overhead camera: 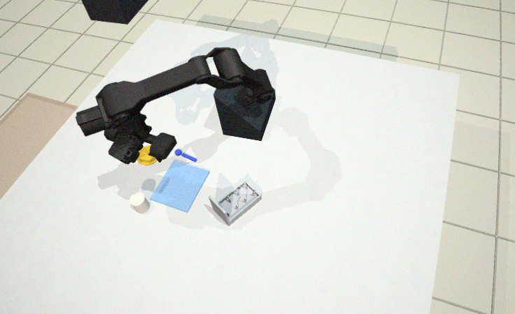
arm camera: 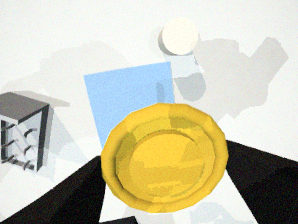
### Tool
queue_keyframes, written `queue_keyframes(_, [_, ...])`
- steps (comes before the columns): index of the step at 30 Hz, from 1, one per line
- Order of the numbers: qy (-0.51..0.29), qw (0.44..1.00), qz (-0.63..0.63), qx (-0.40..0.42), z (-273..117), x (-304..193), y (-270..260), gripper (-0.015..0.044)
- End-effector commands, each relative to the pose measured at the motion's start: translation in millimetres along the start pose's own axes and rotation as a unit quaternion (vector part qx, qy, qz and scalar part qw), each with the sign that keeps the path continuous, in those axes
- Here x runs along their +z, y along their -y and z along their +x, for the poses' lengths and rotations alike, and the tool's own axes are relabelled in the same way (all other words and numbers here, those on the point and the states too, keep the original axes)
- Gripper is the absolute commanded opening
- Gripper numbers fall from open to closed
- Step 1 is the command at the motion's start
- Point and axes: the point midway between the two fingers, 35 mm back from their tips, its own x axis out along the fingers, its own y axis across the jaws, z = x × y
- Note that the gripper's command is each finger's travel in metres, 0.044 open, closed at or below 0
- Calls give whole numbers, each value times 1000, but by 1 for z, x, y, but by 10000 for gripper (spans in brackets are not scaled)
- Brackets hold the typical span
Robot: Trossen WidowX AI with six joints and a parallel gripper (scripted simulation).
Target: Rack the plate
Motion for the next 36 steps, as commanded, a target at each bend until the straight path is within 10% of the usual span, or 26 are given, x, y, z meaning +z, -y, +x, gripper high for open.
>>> queue_keyframes(1, [-4, 999, 35, -1, -4, -1, -11, 0])
queue_keyframes(36, [-3, 802, 598, -3, -16, -55, -177, 0])
